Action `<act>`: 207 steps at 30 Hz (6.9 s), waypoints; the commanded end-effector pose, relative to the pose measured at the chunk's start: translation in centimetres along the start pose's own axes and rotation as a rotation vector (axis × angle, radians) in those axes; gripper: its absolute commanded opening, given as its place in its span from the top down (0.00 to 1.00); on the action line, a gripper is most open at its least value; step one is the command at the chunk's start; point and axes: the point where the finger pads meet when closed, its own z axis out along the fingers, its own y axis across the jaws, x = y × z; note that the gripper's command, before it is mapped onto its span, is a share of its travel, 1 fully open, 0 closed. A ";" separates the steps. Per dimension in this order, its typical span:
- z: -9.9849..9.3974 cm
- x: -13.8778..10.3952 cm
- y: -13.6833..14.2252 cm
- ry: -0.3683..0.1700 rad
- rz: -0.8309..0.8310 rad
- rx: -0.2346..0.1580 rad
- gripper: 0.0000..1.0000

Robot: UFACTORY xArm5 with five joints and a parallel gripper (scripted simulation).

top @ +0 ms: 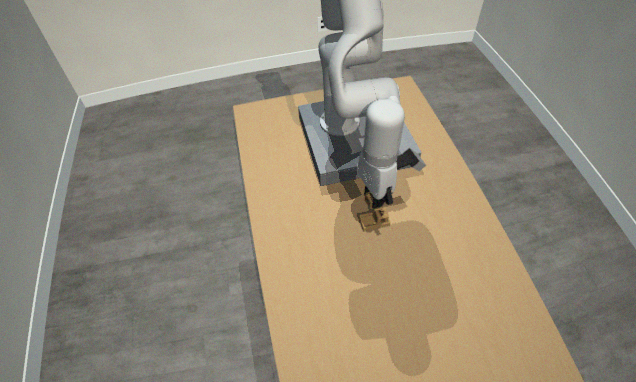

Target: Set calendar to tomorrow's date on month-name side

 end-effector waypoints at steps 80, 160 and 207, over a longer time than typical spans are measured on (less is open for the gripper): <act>0.0 -0.5 5.6 -0.003 -2.401 0.000 0.71; 0.8 -0.7 10.2 -0.001 -4.503 0.007 0.71; 9.1 -0.8 10.2 -0.001 -4.511 0.007 0.71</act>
